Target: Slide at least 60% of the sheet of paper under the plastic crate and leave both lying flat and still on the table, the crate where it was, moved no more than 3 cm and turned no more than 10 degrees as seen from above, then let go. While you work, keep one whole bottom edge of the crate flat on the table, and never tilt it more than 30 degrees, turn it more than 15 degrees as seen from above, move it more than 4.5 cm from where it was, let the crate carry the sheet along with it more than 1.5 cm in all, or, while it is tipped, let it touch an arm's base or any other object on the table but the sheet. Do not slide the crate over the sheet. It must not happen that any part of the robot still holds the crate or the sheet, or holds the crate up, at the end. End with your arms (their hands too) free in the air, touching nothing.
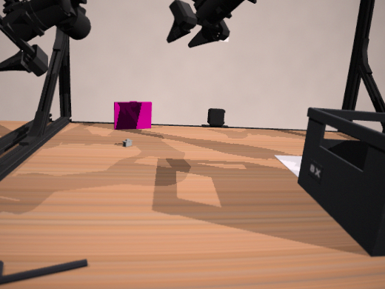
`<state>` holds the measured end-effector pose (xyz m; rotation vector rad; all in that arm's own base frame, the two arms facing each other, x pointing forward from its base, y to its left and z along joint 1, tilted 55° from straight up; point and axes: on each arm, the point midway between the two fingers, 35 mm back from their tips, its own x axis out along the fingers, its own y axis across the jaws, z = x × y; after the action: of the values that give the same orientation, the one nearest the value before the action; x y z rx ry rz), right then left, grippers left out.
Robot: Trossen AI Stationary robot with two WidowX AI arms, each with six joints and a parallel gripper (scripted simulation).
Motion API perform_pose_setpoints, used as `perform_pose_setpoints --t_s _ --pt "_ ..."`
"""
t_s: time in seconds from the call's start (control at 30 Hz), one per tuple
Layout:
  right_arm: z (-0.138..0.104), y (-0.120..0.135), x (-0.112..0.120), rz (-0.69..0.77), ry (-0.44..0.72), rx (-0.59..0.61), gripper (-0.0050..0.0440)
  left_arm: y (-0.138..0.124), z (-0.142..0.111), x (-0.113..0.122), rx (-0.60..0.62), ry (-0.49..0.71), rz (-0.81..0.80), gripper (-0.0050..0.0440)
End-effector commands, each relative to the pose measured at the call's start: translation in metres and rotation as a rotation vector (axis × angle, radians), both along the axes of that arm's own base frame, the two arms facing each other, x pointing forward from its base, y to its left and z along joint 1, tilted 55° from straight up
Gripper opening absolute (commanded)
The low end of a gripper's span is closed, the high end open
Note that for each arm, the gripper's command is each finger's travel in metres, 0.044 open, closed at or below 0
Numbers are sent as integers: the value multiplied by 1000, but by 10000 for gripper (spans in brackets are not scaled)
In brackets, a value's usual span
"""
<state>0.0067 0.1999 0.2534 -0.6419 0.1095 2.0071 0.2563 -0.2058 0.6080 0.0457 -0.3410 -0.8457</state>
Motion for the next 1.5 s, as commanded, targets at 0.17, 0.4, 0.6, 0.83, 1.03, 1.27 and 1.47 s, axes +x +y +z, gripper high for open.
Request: perform_pose_setpoints --t_s 0.17,0.4,0.6,0.83,1.03,1.27,1.47 --pt "0 0 0 0 0 0 400 0 0 0 0 0 0 400" --pt "0 0 0 0 0 0 400 0 0 0 0 0 0 400" --pt "0 0 1 -9 -1 -3 352 0 -1 0 -2 5 1 352" --pt "-7 5 27 -175 -7 -42 184 0 -17 -1 -41 82 17 184" --pt "-11 8 55 -360 -4 -67 150 0 -36 -2 -82 162 36 60" --pt "-13 8 79 -519 5 -73 150 1 -53 -3 -115 226 54 60" --pt "-12 4 108 -713 23 -61 150 3 -74 -5 -155 301 77 60"
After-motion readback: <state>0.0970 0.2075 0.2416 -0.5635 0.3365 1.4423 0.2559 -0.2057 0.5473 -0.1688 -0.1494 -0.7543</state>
